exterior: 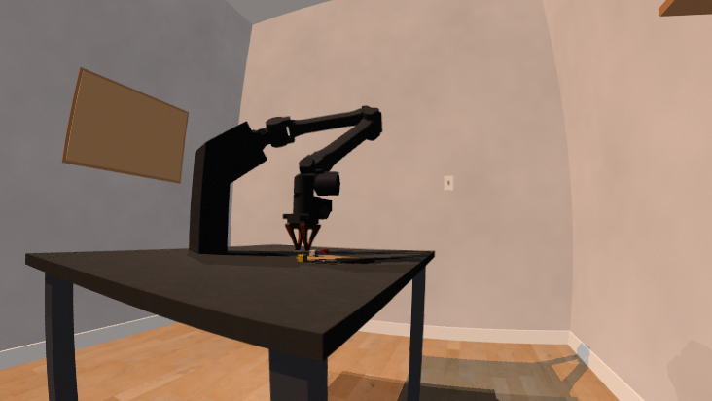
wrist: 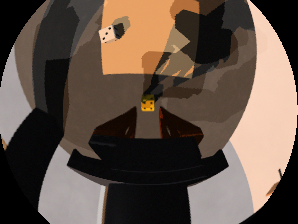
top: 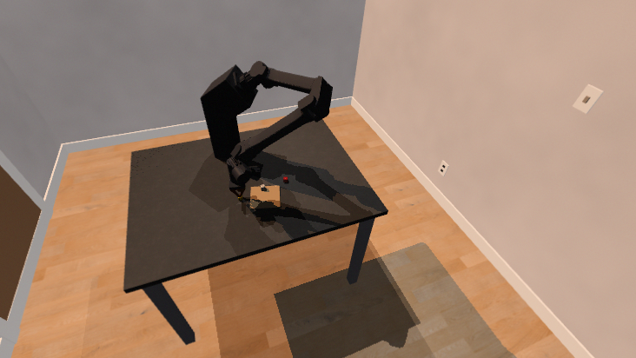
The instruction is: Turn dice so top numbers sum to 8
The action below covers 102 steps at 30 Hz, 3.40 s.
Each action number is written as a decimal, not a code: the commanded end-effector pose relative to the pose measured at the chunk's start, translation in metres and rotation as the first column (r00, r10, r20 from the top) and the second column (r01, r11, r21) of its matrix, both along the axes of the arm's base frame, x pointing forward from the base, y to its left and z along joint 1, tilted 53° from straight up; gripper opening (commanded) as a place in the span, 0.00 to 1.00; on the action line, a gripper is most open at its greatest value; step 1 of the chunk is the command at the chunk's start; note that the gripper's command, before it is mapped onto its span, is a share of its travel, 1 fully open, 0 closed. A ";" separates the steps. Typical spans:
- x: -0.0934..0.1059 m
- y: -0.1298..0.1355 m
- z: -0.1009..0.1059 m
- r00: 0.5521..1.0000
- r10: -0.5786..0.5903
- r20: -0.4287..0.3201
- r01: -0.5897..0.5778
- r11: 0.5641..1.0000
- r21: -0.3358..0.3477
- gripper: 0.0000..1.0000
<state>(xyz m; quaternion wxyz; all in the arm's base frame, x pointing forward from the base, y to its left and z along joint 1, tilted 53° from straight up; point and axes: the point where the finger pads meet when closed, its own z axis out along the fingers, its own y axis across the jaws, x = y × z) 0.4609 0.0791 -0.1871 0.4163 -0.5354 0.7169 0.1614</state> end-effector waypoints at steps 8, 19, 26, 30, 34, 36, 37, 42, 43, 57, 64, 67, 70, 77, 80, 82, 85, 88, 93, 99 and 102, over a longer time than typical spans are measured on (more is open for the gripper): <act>-0.008 0.011 0.000 1.000 0.018 -0.009 -0.017 1.000 0.003 0.34; -0.008 0.011 0.000 1.000 0.018 -0.009 -0.017 1.000 0.003 0.34; -0.008 0.011 0.000 1.000 0.018 -0.009 -0.017 1.000 0.003 0.34; -0.008 0.011 0.000 1.000 0.018 -0.009 -0.017 1.000 0.003 0.34; -0.008 0.011 0.000 1.000 0.017 -0.009 -0.017 1.000 0.003 0.34; -0.008 0.011 0.000 1.000 0.016 -0.009 -0.016 1.000 0.003 0.34; -0.007 0.011 -0.002 1.000 0.016 -0.010 -0.016 1.000 0.004 0.34; 0.000 0.013 -0.005 1.000 0.015 -0.002 -0.015 1.000 0.003 0.34; 0.000 0.013 -0.005 1.000 0.015 -0.002 -0.015 1.000 0.003 0.34; 0.007 0.026 -0.017 1.000 0.015 -0.003 -0.015 1.000 0.003 0.34; 0.008 0.028 -0.019 1.000 0.015 -0.005 -0.015 1.000 0.004 0.34; 0.009 0.029 -0.017 1.000 0.018 -0.001 -0.018 1.000 0.003 0.34; 0.009 0.029 -0.017 1.000 0.018 -0.001 -0.018 1.000 0.002 0.34; 0.009 0.029 -0.017 1.000 0.018 -0.001 -0.018 1.000 0.002 0.34; 0.009 0.029 -0.017 1.000 0.018 -0.001 -0.018 1.000 0.002 0.34; 0.009 0.029 -0.017 1.000 0.018 -0.001 -0.018 1.000 0.002 0.34; 0.009 0.029 -0.017 1.000 0.018 -0.001 -0.018 1.000 0.002 0.34; 0.009 0.029 -0.017 1.000 0.018 -0.001 -0.018 1.000 0.002 0.34; 0.009 0.029 -0.017 1.000 0.018 -0.001 -0.018 1.000 0.002 0.34; 0.009 0.029 -0.017 1.000 0.018 -0.001 -0.018 1.000 0.002 0.34; 0.009 0.029 -0.017 1.000 0.018 -0.001 -0.018 1.000 0.002 0.15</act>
